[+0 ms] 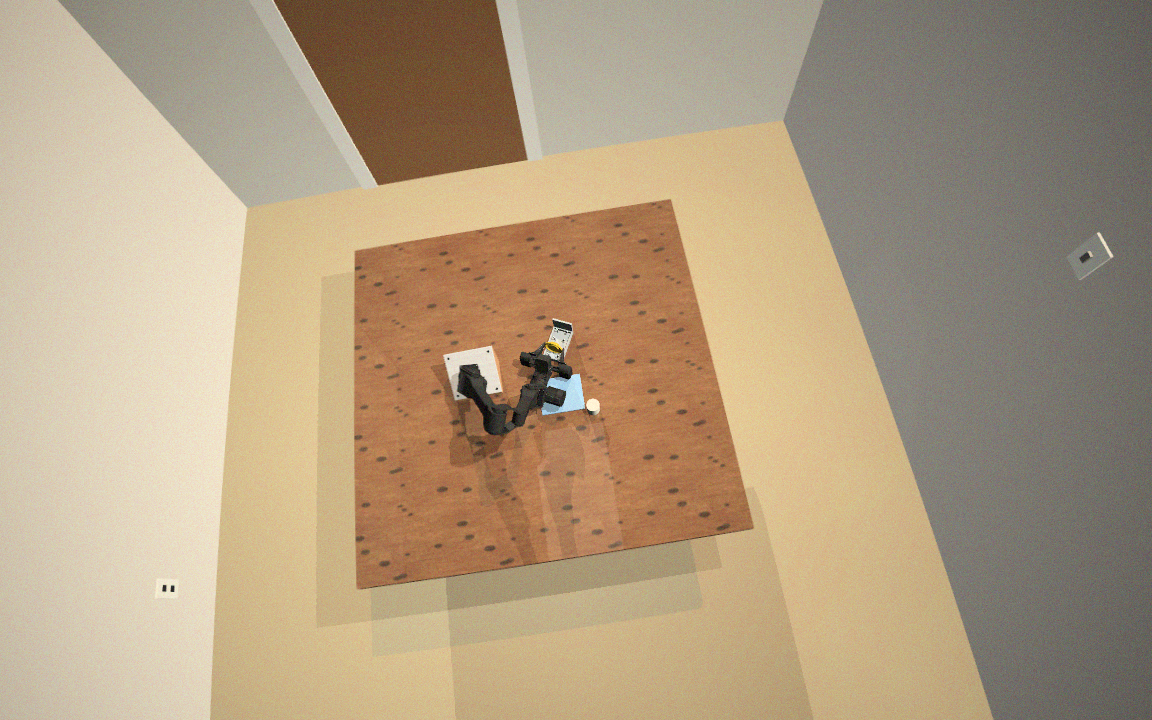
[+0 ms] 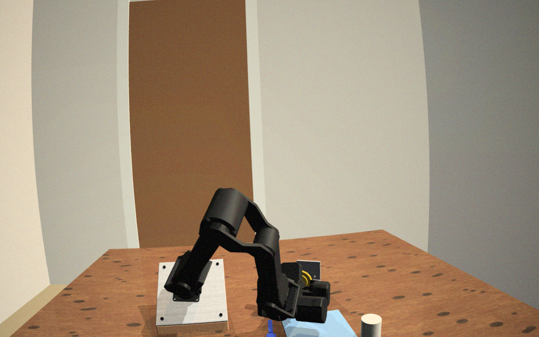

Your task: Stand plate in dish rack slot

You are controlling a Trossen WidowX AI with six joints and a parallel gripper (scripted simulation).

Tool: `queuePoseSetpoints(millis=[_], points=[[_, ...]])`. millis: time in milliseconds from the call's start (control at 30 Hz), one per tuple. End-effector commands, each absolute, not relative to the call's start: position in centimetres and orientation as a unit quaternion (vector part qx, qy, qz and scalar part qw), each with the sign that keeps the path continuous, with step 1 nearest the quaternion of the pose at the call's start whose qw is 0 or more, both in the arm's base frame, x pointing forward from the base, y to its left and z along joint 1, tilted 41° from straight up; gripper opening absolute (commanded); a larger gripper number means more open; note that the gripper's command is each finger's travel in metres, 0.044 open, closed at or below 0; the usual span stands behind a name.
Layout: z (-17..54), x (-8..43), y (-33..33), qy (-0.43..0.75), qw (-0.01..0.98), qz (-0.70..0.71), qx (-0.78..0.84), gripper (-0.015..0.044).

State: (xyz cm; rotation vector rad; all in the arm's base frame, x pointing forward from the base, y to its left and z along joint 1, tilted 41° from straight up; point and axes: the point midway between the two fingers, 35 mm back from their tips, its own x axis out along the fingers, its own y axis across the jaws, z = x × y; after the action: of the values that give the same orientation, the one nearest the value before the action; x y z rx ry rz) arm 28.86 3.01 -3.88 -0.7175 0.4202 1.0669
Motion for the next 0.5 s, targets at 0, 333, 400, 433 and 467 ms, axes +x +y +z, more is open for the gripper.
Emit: queuePoseSetpoints(millis=[0,333,400,433,467], points=[[-3.88,28.86,3.01,0.194,0.780,0.494,-0.332,0.0105],[-3.88,28.86,3.01,0.194,0.780,0.494,-0.332,0.0368],[-3.88,28.86,3.01,0.194,0.780,0.494,-0.332,0.0400],[-3.88,28.86,3.01,0.194,0.780,0.494,-0.332,0.0400],[-3.88,28.86,3.01,0.194,0.780,0.494,-0.332,0.0400]])
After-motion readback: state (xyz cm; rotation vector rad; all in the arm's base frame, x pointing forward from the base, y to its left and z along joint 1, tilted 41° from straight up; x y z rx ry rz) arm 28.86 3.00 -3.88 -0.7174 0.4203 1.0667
